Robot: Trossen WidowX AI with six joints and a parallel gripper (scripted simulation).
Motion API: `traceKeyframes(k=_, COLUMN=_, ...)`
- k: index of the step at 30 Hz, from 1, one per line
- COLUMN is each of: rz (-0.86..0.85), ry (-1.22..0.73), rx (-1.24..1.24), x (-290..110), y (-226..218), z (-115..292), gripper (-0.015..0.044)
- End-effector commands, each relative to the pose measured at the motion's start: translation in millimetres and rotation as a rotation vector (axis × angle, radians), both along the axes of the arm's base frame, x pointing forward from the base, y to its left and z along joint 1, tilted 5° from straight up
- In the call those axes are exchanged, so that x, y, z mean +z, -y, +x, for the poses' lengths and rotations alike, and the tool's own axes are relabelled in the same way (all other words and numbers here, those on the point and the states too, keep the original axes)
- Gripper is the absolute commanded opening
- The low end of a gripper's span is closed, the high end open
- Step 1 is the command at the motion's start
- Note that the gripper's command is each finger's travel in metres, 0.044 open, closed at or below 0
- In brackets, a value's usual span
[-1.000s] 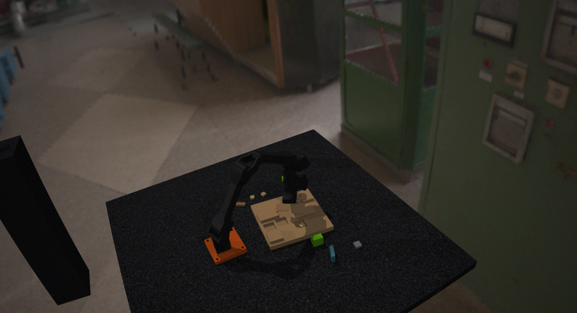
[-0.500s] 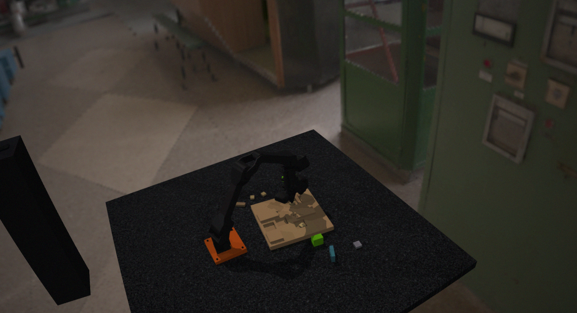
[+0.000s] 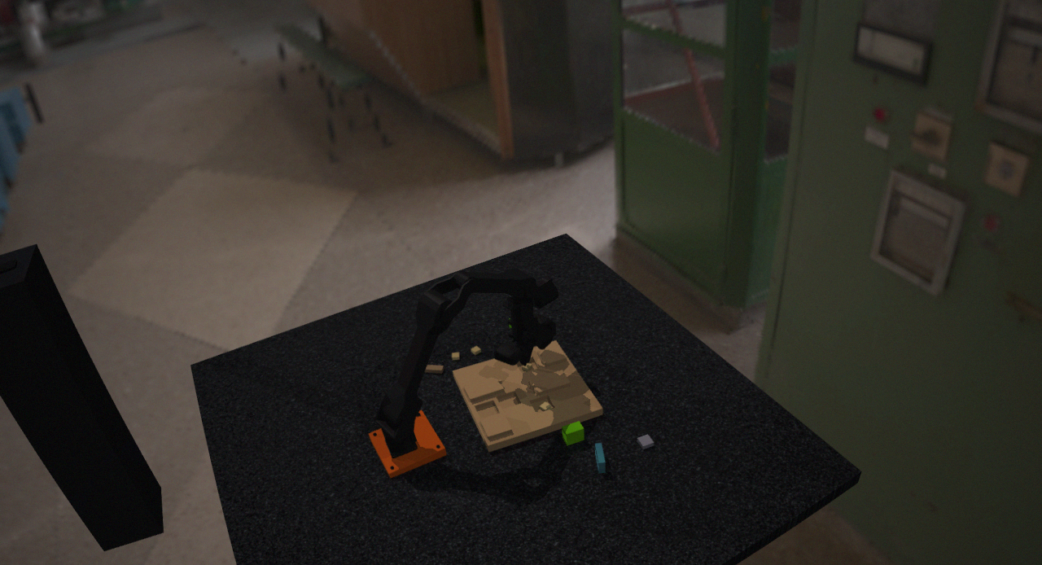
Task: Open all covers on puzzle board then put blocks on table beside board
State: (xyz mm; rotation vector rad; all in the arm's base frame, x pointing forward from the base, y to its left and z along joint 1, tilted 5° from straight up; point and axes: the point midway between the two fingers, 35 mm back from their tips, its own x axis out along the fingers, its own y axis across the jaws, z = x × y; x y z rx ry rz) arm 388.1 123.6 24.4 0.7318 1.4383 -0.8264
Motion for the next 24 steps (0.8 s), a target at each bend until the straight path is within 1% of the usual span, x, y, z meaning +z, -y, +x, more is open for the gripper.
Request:
traceKeyframes(k=1, rz=0.002, ry=0.009, rx=0.004, x=15.5, y=-1.4, z=2.8, gripper=0.0131)
traceKeyframes(k=2, rz=0.002, ry=0.010, rx=0.007, x=20.8, y=-1.6, z=3.2, gripper=0.0144)
traceKeyframes(k=9, rz=0.002, ry=0.016, rx=0.025, x=53.8, y=-2.7, z=3.6, gripper=0.0144)
traceKeyframes(k=16, rz=0.002, ry=0.017, rx=0.025, x=52.4, y=-2.6, z=3.7, gripper=0.0144)
traceKeyframes(k=24, rz=0.002, ry=0.017, rx=0.025, x=35.9, y=-1.4, z=3.9, gripper=0.0144)
